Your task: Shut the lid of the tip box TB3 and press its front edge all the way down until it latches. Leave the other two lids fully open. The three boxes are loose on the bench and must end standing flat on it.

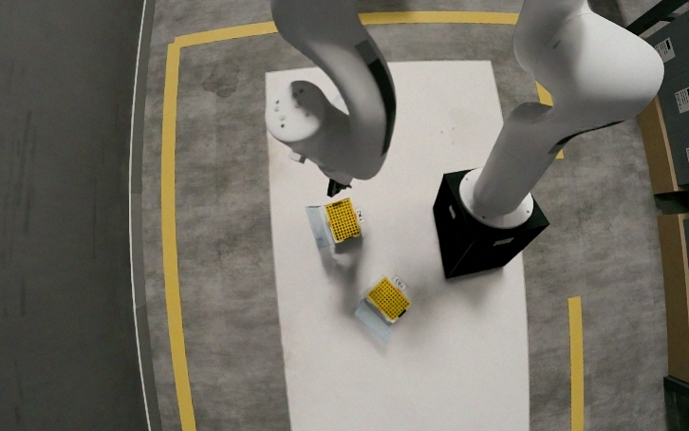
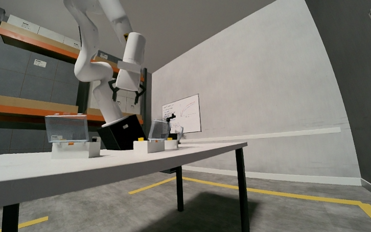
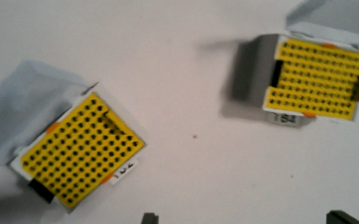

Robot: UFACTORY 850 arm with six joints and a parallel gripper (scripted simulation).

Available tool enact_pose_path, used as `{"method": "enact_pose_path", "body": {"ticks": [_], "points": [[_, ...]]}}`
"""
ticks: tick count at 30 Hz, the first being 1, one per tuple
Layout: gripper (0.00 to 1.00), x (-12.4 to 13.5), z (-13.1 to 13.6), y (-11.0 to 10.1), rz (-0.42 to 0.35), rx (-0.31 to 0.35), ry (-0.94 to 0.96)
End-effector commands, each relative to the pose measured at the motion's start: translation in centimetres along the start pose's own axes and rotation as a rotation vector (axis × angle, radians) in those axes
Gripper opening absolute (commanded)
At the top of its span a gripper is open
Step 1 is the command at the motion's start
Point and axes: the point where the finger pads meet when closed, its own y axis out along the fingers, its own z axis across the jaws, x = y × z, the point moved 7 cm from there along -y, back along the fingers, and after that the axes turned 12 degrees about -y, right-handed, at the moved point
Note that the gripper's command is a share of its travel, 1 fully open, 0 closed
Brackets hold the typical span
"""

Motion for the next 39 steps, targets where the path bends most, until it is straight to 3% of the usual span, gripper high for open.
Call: {"method": "enact_pose_path", "body": {"ticks": [1,21,28,39], "points": [[1.0,1.7,0.9,0.3,0.055,0.046,0.151],[1.0,6.1,3.6,1.4,0.21,0.084,0.59],[1.0,7.1,4.2,1.7,0.252,0.074,0.693],[1.0,10.0,6.0,2.4,0.364,0.005,0.977]]}}
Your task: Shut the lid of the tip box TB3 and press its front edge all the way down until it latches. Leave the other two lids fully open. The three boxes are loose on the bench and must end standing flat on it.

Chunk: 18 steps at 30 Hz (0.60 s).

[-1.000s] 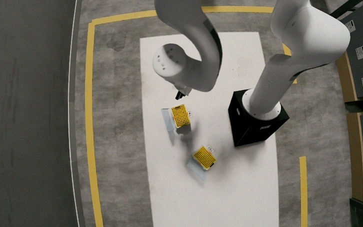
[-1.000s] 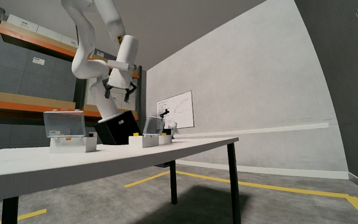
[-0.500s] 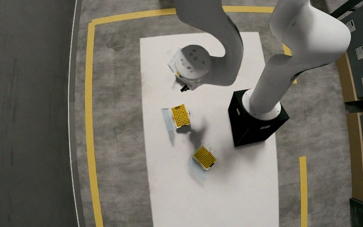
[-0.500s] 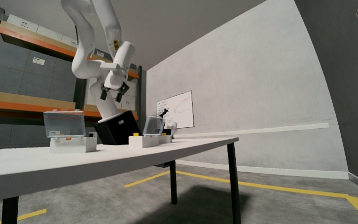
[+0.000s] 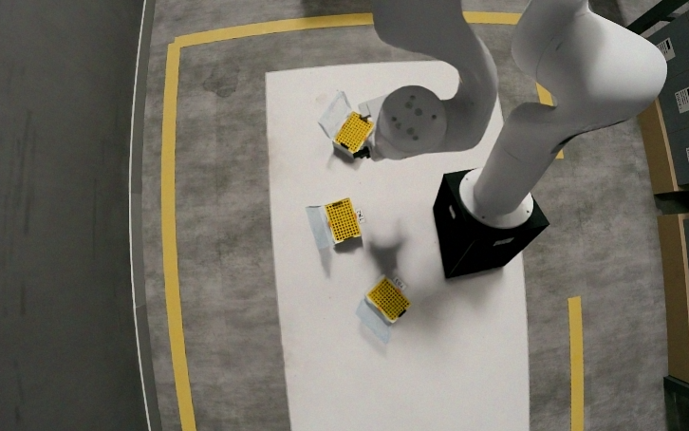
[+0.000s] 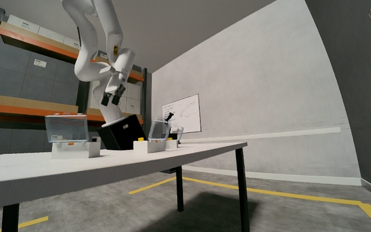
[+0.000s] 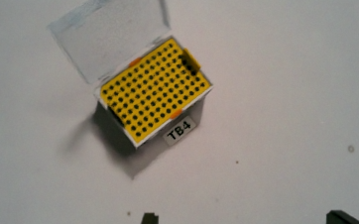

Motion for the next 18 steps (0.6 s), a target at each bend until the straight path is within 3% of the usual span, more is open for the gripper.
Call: {"method": "enact_pose_path", "body": {"ticks": [1,9,18], "points": [[1.0,0.5,1.5,0.1,0.057,-0.056,0.157],[1.0,0.6,2.1,0.2,0.066,-0.072,0.21],[1.0,1.3,1.3,4.5,0.066,-0.072,0.21]]}}
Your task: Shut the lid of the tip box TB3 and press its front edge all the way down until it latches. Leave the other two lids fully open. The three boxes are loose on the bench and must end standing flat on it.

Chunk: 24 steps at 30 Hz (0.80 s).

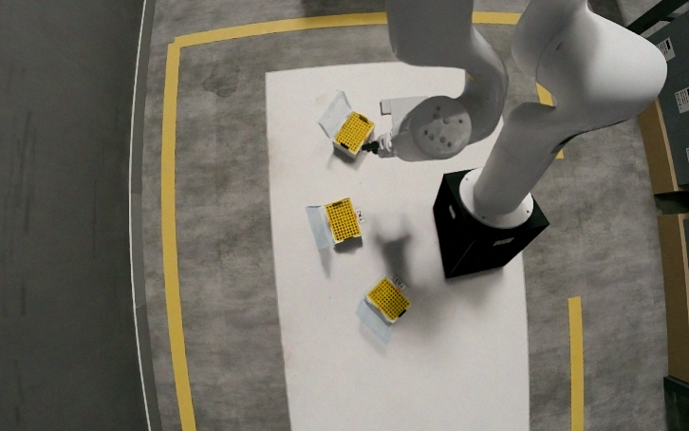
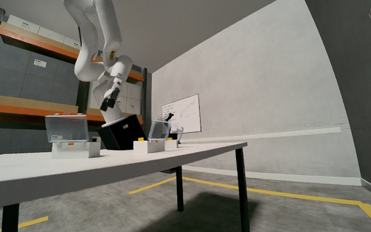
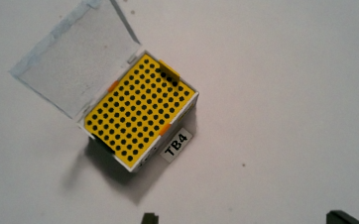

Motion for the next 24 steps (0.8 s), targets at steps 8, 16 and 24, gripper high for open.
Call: {"method": "enact_pose_path", "body": {"ticks": [8,16,24], "points": [[1.0,1.3,-0.4,5.2,0.007,-0.008,0.004],[1.0,2.3,-0.6,9.1,0.007,-0.008,0.003],[1.0,3.0,-0.8,12.0,0.007,-0.008,0.003]]}}
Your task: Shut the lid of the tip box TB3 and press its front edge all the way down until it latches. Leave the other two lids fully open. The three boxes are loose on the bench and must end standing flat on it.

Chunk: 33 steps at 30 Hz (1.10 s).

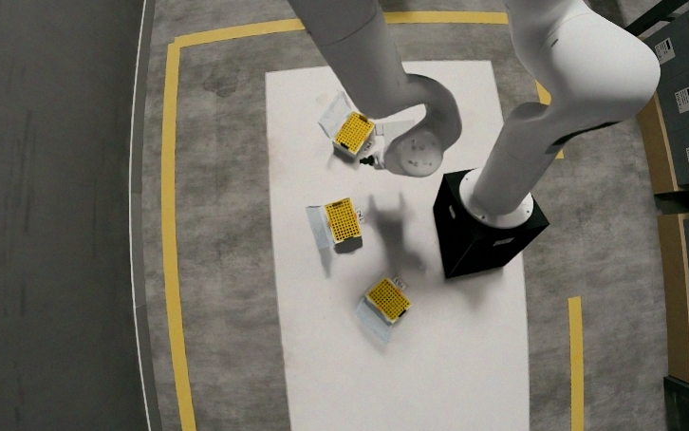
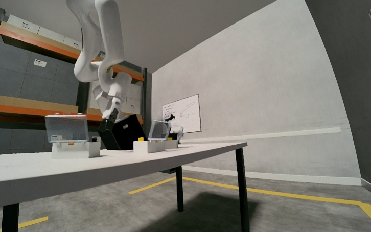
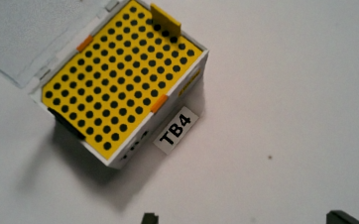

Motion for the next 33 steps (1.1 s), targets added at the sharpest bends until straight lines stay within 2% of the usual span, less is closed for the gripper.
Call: {"method": "enact_pose_path", "body": {"ticks": [1,11,33], "points": [[1.0,0.4,-0.2,2.3,0.005,-0.007,0.001],[1.0,1.7,-0.5,7.1,0.005,-0.007,0.001],[1.0,1.7,-0.5,7.1,0.005,-0.007,0.001]]}}
